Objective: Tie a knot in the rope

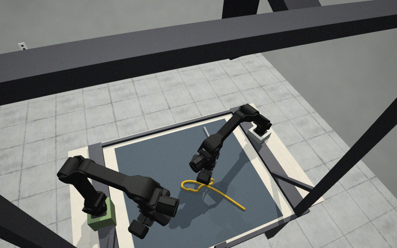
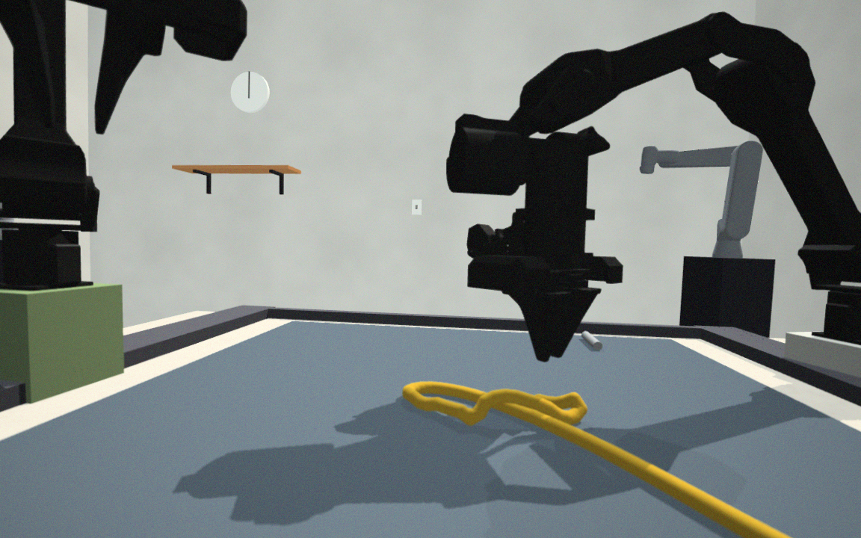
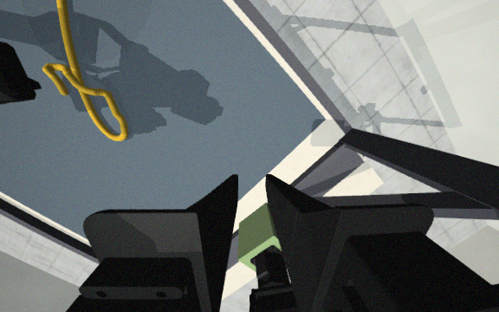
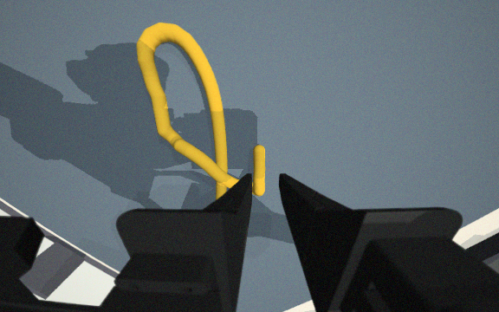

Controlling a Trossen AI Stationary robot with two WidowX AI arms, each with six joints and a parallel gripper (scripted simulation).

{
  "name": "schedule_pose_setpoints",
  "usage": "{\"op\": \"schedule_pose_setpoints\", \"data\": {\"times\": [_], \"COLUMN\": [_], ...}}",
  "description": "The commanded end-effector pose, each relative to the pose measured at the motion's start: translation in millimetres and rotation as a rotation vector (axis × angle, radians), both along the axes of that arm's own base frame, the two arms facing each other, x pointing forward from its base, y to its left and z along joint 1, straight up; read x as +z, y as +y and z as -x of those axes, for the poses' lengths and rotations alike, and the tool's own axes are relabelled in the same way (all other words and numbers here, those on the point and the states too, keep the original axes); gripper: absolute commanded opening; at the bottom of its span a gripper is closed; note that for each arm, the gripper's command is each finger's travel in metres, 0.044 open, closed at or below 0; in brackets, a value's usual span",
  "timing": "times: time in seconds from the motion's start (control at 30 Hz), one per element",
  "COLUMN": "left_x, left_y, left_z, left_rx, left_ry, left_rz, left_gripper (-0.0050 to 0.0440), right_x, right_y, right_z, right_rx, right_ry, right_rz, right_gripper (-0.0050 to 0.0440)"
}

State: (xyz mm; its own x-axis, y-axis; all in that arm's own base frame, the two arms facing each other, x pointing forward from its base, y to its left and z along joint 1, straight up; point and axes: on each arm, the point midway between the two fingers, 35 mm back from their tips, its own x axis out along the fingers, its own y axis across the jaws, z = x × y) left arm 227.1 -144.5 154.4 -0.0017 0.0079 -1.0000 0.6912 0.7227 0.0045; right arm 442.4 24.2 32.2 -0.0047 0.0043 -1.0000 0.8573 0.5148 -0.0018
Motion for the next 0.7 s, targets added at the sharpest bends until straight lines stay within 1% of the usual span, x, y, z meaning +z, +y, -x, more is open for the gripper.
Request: {"op": "schedule_pose_setpoints", "data": {"times": [0.0, 0.1, 0.27, 0.67], "left_x": [5, 5, 5, 5], "left_y": [0, 0, 0, 0], "left_z": [0, 0, 0, 0], "left_rx": [0.002, 0.002, 0.002, 0.002], "left_ry": [-0.016, -0.016, -0.016, -0.016], "left_rz": [0.006, 0.006, 0.006, 0.006], "left_gripper": [0.0100, 0.0100, 0.0100, 0.0100], "right_x": [10, 7, -15, -17], "right_y": [1, 1, 1, 1], "right_z": [-6, -6, -7, -7], "right_rx": [-0.006, -0.006, -0.006, -0.006], "right_ry": [-0.033, -0.033, -0.033, -0.033], "right_rz": [0.003, 0.003, 0.003, 0.003], "right_gripper": [0.0100, 0.0100, 0.0100, 0.0100]}}
